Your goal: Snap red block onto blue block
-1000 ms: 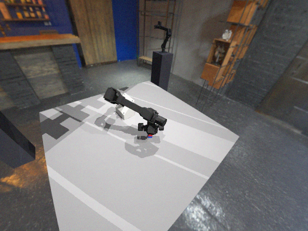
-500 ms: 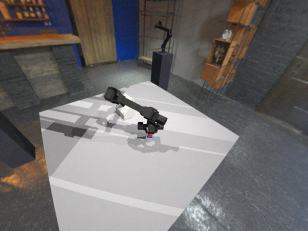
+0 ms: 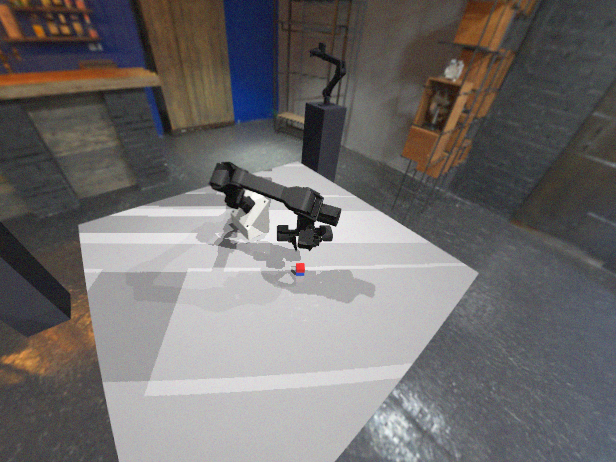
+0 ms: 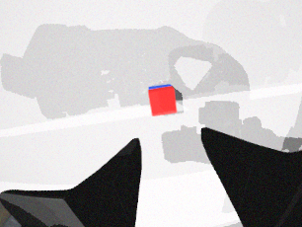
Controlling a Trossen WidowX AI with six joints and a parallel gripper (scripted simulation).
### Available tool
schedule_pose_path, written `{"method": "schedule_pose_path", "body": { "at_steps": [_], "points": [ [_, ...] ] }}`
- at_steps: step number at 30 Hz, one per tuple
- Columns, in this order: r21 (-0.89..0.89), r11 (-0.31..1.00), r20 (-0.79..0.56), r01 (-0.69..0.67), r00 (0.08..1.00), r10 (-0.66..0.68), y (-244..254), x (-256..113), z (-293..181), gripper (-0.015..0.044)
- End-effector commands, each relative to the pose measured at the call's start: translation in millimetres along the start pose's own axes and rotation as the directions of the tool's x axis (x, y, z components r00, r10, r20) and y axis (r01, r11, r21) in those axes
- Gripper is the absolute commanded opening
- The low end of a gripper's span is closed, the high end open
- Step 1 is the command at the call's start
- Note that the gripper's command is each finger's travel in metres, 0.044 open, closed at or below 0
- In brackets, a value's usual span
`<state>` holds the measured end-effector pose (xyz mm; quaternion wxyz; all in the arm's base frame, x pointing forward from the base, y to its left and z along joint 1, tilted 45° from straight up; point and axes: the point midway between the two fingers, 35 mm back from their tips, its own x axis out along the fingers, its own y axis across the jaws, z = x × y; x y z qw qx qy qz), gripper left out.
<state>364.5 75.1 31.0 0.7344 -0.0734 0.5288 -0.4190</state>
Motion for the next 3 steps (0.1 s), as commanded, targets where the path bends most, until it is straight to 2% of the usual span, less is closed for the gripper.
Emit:
{"method": "schedule_pose_path", "body": {
  "at_steps": [1,3],
  "points": [
    [0.004,1.000,-0.001,-0.005,1.000,0.005,1.0,-2.7,0.3,0.0220],
    [0.004,1.000,-0.001,-0.005,1.000,0.005,1.0,-2.7,0.3,0.0220]
  ]
}}
